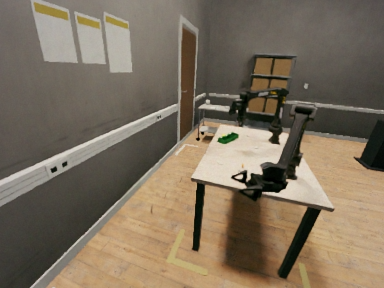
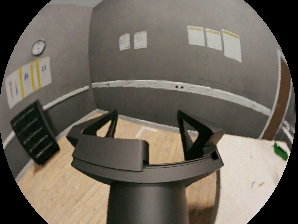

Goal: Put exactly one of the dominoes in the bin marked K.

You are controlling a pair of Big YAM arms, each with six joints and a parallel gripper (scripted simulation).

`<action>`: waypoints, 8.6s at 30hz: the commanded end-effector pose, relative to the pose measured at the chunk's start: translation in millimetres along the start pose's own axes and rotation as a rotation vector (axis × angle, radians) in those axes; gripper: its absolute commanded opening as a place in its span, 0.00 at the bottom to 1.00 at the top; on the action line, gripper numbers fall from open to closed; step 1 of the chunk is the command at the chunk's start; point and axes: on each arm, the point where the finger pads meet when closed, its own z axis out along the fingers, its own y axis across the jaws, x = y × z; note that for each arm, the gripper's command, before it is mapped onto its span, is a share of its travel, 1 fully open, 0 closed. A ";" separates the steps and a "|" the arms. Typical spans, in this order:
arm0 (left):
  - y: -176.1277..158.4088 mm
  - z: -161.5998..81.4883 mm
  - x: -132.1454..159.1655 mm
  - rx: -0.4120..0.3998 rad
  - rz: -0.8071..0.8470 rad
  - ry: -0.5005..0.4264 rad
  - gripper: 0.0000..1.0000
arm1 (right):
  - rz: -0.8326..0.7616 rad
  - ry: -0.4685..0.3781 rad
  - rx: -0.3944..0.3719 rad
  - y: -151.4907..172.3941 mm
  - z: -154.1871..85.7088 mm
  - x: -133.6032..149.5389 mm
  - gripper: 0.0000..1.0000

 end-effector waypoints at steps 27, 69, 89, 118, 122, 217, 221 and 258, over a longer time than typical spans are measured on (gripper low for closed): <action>10.4 -2.6 -8.3 -0.015 0.014 -0.012 1.00 | 0.505 -0.023 -0.024 -101.2 34.1 -22.6 0.09; 10.4 -2.6 -8.3 -0.015 0.014 -0.012 1.00 | 0.479 0.004 0.003 -283.8 152.1 -55.4 0.09; 10.4 -2.6 -8.3 -0.015 0.014 -0.012 1.00 | 0.479 -0.017 -0.005 -282.0 191.6 -65.5 0.09; 10.4 -2.6 -8.3 -0.015 0.014 -0.012 1.00 | 0.483 -0.026 -0.008 -280.0 182.3 -66.1 0.09; 10.4 -2.6 -8.3 -0.015 0.014 -0.012 1.00 | 0.483 -0.026 -0.008 -279.9 182.1 -66.1 0.09; 10.4 -2.6 -8.3 -0.015 0.014 -0.012 1.00 | 0.493 0.004 0.004 -210.1 175.1 -95.9 0.09; 10.4 -2.6 -8.3 -0.015 0.014 -0.012 1.00 | 0.493 0.005 0.004 -210.2 185.8 -95.6 0.09; 10.4 -2.6 -8.3 -0.015 0.014 -0.012 1.00 | 0.490 -0.030 -0.016 -206.9 187.5 -114.8 0.09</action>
